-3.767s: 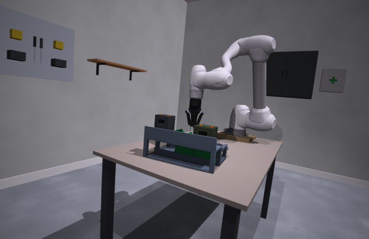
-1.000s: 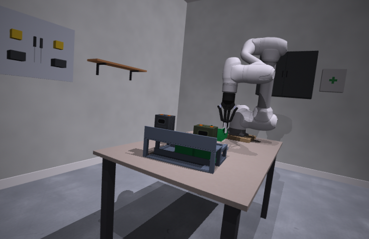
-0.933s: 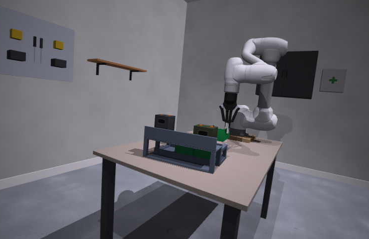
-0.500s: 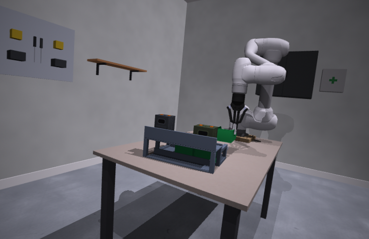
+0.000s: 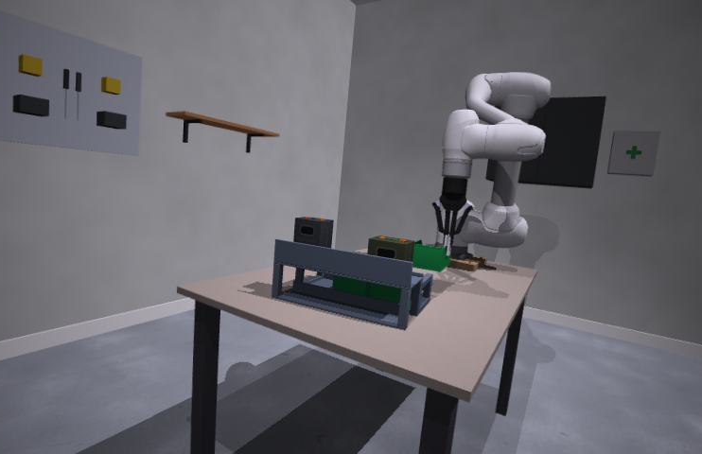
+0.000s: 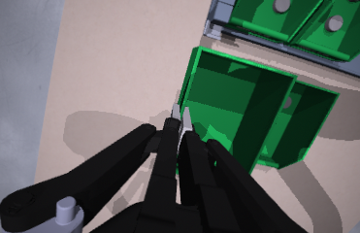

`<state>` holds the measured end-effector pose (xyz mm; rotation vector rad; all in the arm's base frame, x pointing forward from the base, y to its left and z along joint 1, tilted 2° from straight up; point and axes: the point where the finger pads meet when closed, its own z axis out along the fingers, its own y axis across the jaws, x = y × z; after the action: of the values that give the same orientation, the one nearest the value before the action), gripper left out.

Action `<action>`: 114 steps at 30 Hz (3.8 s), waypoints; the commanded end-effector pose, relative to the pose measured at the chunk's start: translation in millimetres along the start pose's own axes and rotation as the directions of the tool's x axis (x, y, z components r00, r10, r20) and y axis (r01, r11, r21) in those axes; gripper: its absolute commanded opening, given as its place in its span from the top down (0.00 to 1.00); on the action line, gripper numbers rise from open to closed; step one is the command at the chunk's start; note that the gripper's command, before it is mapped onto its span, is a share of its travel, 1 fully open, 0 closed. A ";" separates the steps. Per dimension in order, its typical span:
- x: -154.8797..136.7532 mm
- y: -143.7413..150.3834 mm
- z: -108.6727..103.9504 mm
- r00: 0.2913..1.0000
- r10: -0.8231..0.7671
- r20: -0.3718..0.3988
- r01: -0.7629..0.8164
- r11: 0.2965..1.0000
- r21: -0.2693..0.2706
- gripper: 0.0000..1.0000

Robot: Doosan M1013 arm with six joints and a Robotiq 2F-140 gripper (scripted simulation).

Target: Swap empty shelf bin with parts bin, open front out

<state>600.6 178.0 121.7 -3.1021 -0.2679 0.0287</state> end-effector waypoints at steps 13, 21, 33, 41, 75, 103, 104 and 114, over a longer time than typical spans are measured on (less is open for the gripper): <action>0.0 0.0 10.7 1.000 0.000 0.000 0.000 1.000 0.000 0.90; 0.0 0.0 29.3 1.000 0.000 0.000 0.000 1.000 0.000 0.90; 0.0 0.0 61.8 1.000 0.000 0.000 0.000 1.000 0.000 0.90; 0.0 0.0 73.0 1.000 0.000 0.000 0.000 1.000 0.000 0.90; 0.0 0.0 82.5 1.000 0.000 0.000 0.000 1.000 0.000 0.90; 0.0 0.0 85.1 1.000 0.000 0.000 0.000 1.000 0.000 0.76; 0.0 0.0 85.1 1.000 0.000 0.000 0.000 1.000 0.000 0.76; 0.0 0.0 85.1 1.000 0.000 0.000 0.000 1.000 0.000 0.76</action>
<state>598.8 180.3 36.6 -3.1021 -0.2679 0.0288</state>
